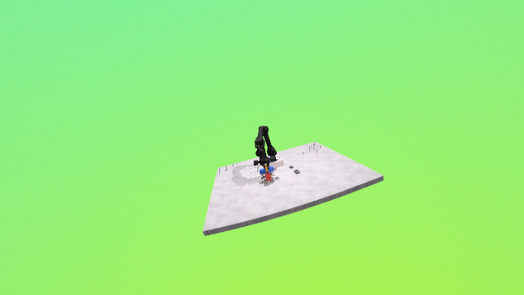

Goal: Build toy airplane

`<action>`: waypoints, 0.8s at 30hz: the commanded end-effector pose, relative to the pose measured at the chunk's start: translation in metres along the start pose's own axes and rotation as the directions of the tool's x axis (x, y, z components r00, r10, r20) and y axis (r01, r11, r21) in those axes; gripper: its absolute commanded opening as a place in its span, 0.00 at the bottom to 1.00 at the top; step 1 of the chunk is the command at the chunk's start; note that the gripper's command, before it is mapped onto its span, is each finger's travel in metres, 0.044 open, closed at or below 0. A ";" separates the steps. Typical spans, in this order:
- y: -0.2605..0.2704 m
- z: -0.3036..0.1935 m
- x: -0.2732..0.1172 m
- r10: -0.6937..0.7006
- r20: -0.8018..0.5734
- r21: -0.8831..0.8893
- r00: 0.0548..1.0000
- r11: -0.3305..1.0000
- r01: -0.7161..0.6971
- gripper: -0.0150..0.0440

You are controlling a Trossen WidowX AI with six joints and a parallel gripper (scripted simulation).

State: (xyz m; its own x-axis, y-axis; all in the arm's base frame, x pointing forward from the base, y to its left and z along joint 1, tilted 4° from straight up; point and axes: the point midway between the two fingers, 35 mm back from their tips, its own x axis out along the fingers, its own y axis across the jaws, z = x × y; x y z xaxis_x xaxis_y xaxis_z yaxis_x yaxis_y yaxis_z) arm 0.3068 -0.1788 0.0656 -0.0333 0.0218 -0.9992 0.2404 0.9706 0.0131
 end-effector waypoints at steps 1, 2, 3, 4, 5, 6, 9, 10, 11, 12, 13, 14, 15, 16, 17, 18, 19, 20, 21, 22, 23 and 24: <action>-0.001 0.001 0.000 -0.004 0.001 -0.003 1.000 1.000 0.004 0.36; -0.001 0.001 0.000 -0.004 0.001 -0.003 1.000 1.000 0.004 0.36; -0.002 0.001 0.000 -0.004 0.001 -0.003 1.000 1.000 0.004 0.36; -0.002 0.001 0.000 -0.004 0.001 -0.003 1.000 1.000 0.004 0.36; -0.002 0.001 0.000 -0.004 0.001 -0.003 1.000 1.000 0.004 0.36; -0.002 0.001 0.001 -0.004 0.001 -0.003 1.000 1.000 0.004 0.36; -0.002 0.001 0.006 -0.004 0.001 -0.003 1.000 1.000 0.004 0.36; -0.002 0.001 0.007 -0.004 0.001 -0.003 1.000 1.000 0.004 0.36; -0.002 0.002 0.009 -0.004 0.001 -0.003 1.000 1.000 0.004 0.36; -0.002 0.002 0.011 -0.004 0.001 -0.003 1.000 1.000 0.004 0.36; -0.002 0.002 0.012 -0.004 0.001 -0.003 1.000 1.000 0.004 0.36; -0.002 0.002 0.014 -0.004 0.001 -0.003 1.000 1.000 0.004 0.36; -0.002 0.002 0.015 -0.004 0.001 -0.003 1.000 1.000 0.004 0.36; -0.002 0.002 0.017 -0.004 0.001 -0.003 1.000 1.000 0.004 0.36; -0.002 0.002 0.019 -0.004 0.001 -0.003 1.000 1.000 0.004 0.36; -0.002 0.002 0.020 -0.004 0.001 -0.003 1.000 1.000 0.004 0.36; -0.002 0.002 0.022 -0.004 0.001 -0.003 1.000 1.000 0.004 0.36; -0.002 0.002 0.024 -0.004 0.001 -0.003 1.000 1.000 0.004 0.36; -0.002 0.002 0.025 -0.004 0.001 -0.003 1.000 1.000 0.004 0.36; -0.002 0.002 0.027 -0.004 0.001 -0.003 1.000 1.000 0.004 0.36; -0.002 0.002 0.028 -0.004 0.001 -0.003 1.000 1.000 0.004 0.36; -0.002 0.002 0.030 -0.004 0.001 -0.003 1.000 1.000 0.004 0.36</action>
State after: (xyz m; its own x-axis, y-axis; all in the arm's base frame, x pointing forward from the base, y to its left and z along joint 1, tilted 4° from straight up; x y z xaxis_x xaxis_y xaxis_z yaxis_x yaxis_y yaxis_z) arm 0.3074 -0.1802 0.0413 -0.0286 0.0191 -0.9994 0.2404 0.9706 0.0117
